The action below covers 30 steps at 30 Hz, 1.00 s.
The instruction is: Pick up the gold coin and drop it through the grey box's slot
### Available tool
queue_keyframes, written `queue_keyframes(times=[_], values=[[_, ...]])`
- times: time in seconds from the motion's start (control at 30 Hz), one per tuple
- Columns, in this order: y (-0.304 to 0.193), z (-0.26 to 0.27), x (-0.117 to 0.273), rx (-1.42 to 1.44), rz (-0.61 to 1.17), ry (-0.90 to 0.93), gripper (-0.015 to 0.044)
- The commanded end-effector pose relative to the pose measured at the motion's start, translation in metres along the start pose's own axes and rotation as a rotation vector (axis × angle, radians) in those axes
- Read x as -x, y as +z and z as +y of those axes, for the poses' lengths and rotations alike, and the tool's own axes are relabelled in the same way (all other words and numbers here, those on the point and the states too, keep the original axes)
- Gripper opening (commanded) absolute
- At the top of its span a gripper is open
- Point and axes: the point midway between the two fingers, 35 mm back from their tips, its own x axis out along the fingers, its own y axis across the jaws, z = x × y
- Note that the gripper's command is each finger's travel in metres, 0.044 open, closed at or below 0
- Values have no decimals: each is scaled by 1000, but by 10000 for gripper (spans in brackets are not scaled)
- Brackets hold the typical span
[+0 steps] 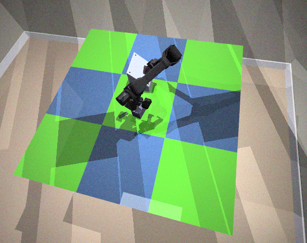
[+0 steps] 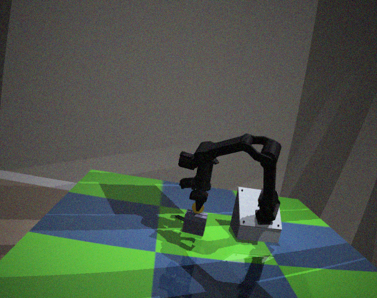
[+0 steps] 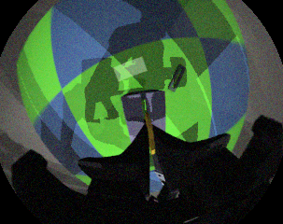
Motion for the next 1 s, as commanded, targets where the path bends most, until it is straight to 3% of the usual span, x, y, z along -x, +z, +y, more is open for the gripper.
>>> queue_keyframes(times=[0.0,0.13,0.43,0.73,0.8,0.97], values=[[0,0,0,0,-1,0,53],[0,0,0,0,-1,0,157],[0,0,0,0,-1,0,161],[0,0,20,-1,0,-1,397],[-1,0,39,-3,2,2,440],[-4,0,61,-6,5,7,440]])
